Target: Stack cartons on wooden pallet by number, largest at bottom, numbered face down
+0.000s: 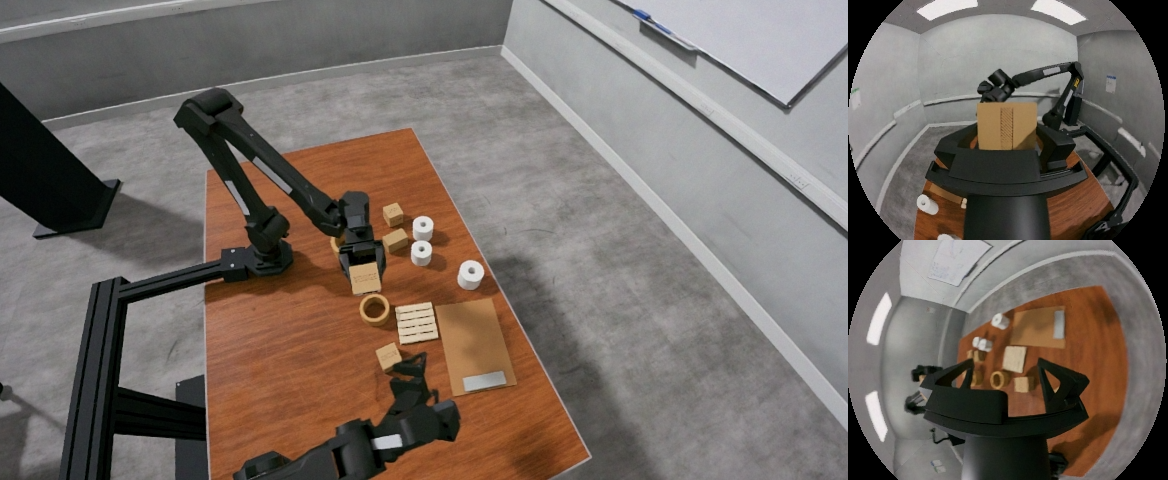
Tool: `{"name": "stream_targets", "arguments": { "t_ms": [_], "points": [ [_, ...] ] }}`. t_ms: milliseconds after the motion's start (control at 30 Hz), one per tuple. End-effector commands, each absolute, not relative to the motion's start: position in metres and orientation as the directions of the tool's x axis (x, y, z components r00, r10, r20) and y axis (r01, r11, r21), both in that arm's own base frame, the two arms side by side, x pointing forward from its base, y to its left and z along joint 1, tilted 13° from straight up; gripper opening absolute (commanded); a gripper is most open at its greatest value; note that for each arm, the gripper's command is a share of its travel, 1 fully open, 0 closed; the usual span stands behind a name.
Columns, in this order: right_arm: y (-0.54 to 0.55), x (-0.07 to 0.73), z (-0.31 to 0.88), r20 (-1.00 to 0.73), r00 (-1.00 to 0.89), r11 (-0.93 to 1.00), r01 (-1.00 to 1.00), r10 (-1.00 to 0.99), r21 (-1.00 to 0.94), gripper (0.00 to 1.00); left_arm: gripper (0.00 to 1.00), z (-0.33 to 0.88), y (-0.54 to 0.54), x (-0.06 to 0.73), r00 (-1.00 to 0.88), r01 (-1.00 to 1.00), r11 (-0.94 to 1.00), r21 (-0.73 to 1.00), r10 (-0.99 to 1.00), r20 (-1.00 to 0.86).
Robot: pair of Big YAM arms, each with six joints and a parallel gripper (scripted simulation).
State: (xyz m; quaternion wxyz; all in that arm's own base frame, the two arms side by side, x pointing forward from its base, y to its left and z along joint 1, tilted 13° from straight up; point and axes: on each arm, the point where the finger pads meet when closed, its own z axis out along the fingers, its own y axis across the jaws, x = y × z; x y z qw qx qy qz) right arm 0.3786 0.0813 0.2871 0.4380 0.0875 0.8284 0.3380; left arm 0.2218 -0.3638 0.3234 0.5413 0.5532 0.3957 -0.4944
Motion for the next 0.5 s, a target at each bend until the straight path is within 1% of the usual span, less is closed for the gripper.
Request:
{"name": "stream_targets", "arguments": {
  "t_ms": [0,133,200,267,467],
  "points": [
    [0.101,0.37,0.298,-0.541,-0.583,0.592,-0.124,0.606,0.796,1.0,0.55,0.333,-0.366,0.224,0.199,0.972,-0.101,0.21,-0.108,-0.974],
    [0.125,0.357,0.301,-0.433,-0.611,0.438,-0.153,0.663,0.886,1.0,0.55,0.333,-0.366,0.224,0.199,0.972,-0.101,0.21,-0.108,-0.974],
    [0.125,0.357,0.301,-0.433,-0.611,0.438,-0.153,0.663,0.886,1.0,0.55,0.333,-0.366,0.224,0.199,0.972,-0.101,0.21,-0.108,-0.974],
    [0.136,0.353,0.298,-0.362,-0.631,0.357,-0.141,0.686,0.923,1.0,0.55,0.333,-0.366,0.224,0.199,0.972,-0.101,0.21,-0.108,-0.974],
    [0.17,0.335,0.296,-0.216,-0.675,0.14,-0.166,0.706,0.976,1.0,0.55,0.333,-0.366,0.224,0.199,0.972,-0.101,0.21,-0.108,-0.974]
  ]
}}
